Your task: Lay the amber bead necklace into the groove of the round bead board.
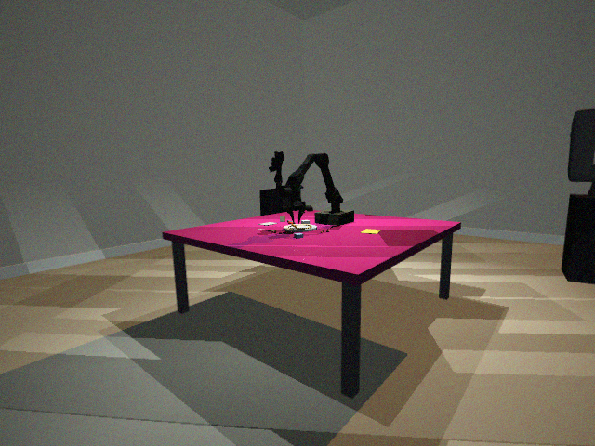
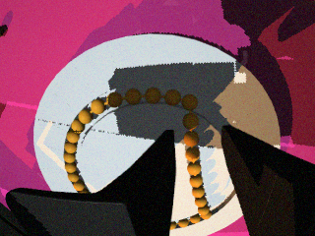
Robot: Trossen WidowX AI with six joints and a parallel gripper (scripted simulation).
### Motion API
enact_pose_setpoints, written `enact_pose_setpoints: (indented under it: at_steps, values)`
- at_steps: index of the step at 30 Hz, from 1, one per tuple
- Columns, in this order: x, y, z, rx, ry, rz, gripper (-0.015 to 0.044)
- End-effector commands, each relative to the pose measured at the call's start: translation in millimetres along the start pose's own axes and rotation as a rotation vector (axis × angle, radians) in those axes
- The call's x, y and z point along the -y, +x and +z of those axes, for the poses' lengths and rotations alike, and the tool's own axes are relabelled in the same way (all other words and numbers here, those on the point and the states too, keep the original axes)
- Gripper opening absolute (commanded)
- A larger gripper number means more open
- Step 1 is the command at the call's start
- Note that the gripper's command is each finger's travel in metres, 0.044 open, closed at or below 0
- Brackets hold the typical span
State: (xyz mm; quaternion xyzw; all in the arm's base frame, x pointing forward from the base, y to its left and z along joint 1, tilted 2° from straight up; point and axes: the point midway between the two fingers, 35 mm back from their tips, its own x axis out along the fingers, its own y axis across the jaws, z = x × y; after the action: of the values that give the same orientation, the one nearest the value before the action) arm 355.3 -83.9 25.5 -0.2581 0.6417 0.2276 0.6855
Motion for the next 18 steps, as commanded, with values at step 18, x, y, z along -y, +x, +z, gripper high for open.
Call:
enact_pose_setpoints:
  at_steps: [18]
  values:
    - [-2, 23, -2, -0.005, 0.003, 0.006, 0.0041]
